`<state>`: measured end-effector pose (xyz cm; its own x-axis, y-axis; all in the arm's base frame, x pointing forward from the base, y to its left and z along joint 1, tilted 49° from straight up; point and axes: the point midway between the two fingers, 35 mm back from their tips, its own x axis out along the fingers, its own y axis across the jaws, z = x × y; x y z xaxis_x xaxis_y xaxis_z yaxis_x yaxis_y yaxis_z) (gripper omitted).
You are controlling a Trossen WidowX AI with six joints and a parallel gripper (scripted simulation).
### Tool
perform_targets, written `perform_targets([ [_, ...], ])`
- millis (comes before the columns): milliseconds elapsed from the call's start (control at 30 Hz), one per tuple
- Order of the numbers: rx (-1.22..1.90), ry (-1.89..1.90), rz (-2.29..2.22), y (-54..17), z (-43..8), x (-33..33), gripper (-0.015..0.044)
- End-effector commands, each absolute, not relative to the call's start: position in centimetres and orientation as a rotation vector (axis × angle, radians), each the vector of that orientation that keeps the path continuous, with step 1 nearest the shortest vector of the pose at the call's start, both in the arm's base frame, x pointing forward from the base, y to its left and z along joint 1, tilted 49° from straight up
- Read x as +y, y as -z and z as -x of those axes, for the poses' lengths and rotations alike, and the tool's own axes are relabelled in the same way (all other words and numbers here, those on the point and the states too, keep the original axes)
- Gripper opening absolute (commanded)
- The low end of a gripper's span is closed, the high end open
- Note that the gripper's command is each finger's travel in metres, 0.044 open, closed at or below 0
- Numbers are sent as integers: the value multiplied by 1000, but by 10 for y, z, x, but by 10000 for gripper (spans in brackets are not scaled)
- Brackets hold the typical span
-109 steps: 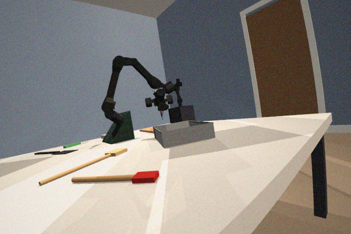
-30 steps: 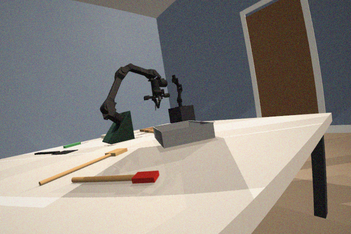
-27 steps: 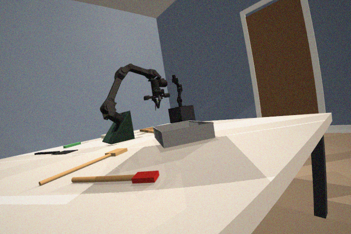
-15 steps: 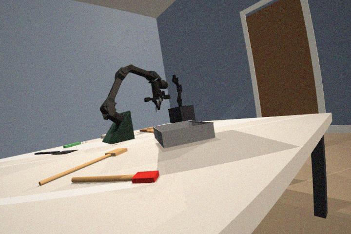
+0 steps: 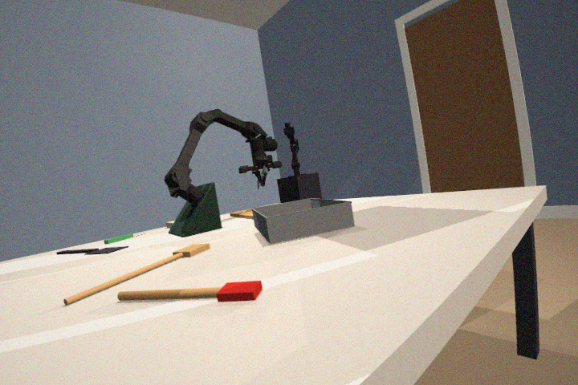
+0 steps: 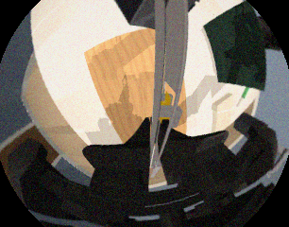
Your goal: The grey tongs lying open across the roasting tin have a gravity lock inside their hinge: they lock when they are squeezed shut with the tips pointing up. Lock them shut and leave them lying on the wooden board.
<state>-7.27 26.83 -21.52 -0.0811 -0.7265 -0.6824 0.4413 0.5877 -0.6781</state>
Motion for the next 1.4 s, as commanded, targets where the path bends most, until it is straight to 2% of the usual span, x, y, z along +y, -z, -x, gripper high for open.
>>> perform_targets([
  [0,1337,991,268,221,74,263,-150],
  [1367,1338,992,270,263,79,212,-150],
])
